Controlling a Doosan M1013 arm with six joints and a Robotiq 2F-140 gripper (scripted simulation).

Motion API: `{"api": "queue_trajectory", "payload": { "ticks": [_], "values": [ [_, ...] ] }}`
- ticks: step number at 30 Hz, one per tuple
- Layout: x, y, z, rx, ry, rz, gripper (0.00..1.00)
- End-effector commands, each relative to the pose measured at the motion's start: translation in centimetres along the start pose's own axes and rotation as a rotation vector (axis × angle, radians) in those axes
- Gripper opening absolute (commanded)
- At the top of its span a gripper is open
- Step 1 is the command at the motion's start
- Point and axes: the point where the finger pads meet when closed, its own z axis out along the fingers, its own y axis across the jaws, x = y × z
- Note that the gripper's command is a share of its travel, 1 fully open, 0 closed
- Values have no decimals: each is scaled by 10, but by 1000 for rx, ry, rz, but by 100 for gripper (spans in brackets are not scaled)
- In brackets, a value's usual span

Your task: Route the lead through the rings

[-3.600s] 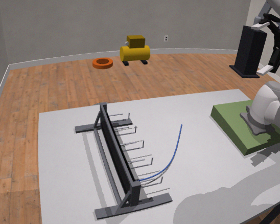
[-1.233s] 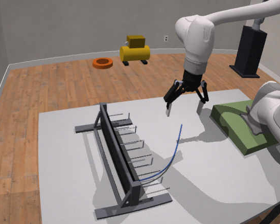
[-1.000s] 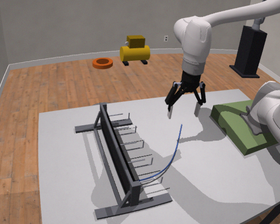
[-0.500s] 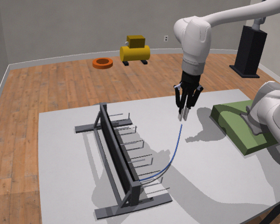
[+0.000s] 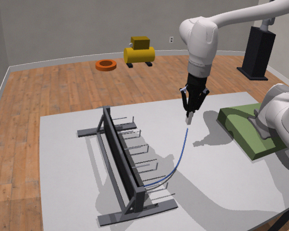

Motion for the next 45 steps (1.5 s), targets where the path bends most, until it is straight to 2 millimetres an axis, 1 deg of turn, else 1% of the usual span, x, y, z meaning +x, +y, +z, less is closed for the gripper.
{"api": "queue_trajectory", "payload": {
  "ticks": [1,2,4,9,11,13,15,16,45],
  "values": [
    [0,0,0,0,0,5,0],
    [1,1,0,0,0,36,0],
    [5,6,-1,-1,-1,183,0],
    [10,11,-2,-2,-3,355,0],
    [10,11,-2,-2,-3,355,0],
    [13,14,-2,-3,-3,460,0],
    [13,14,-2,-3,-3,472,0],
    [13,14,-2,-3,-3,472,20],
    [13,14,-2,-3,-3,472,20]
  ]
}}
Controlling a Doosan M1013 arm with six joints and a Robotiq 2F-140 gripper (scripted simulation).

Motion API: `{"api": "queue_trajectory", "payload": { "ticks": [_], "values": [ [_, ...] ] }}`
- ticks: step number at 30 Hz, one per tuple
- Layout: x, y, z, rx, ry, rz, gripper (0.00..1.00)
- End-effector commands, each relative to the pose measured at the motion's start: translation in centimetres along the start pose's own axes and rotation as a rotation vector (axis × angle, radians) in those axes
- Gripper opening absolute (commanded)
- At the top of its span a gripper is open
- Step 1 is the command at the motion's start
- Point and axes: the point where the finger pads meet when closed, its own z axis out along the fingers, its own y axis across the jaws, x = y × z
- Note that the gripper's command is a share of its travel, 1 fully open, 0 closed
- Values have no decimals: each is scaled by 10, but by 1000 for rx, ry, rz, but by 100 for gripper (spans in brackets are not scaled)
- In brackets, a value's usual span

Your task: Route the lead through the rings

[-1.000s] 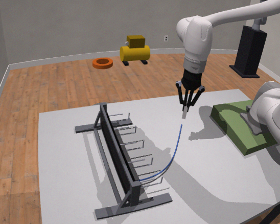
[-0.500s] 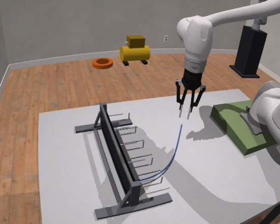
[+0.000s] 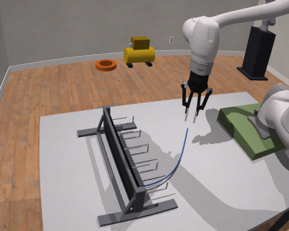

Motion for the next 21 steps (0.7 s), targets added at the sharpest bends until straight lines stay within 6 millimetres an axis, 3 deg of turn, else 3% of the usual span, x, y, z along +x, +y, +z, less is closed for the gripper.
{"api": "queue_trajectory", "payload": {
  "ticks": [1,11,21],
  "values": [
    [0,0,0,0,0,0,20],
    [0,0,2,0,0,0,20],
    [0,0,17,0,0,0,20]
  ]
}}
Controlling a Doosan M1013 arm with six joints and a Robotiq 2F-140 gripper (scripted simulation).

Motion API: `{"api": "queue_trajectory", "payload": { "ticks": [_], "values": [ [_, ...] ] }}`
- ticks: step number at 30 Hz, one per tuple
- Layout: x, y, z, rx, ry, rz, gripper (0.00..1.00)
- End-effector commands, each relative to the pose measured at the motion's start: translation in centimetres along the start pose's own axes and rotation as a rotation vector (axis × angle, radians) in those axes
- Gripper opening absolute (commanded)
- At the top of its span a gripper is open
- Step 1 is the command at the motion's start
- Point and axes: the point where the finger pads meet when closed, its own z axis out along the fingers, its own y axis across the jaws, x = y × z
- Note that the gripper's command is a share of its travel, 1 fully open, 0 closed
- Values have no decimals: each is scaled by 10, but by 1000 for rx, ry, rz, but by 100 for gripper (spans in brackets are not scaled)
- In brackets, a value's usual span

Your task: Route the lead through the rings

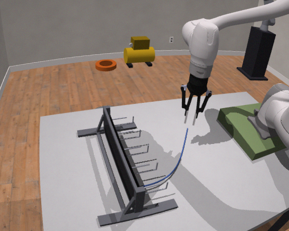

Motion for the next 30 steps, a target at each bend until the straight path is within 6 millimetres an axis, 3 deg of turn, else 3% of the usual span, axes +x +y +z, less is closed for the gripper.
{"api": "queue_trajectory", "payload": {
  "ticks": [1,25,30],
  "values": [
    [0,0,8,0,0,0,20],
    [0,0,95,0,0,0,20],
    [0,0,104,0,0,0,20]
  ]
}}
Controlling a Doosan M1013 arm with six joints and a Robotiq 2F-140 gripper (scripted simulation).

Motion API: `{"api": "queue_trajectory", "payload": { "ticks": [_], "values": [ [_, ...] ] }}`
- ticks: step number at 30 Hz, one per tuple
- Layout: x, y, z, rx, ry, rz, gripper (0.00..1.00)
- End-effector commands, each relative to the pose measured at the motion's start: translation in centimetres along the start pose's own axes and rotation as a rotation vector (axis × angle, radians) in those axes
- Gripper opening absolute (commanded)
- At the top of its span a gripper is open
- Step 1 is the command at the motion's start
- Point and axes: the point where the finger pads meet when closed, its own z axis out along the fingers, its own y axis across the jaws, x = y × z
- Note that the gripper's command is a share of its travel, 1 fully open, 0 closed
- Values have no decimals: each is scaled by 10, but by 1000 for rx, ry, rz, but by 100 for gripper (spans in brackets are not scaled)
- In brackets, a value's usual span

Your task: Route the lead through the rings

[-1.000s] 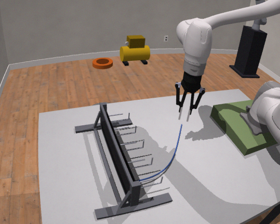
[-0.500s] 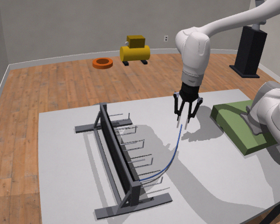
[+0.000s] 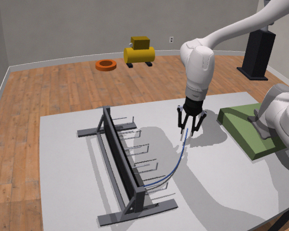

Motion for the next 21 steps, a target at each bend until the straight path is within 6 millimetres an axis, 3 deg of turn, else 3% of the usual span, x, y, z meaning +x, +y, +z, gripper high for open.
{"api": "queue_trajectory", "payload": {
  "ticks": [1,10,21],
  "values": [
    [0,0,6,0,0,0,20],
    [0,0,22,0,0,0,20],
    [0,0,25,0,0,0,20]
  ]
}}
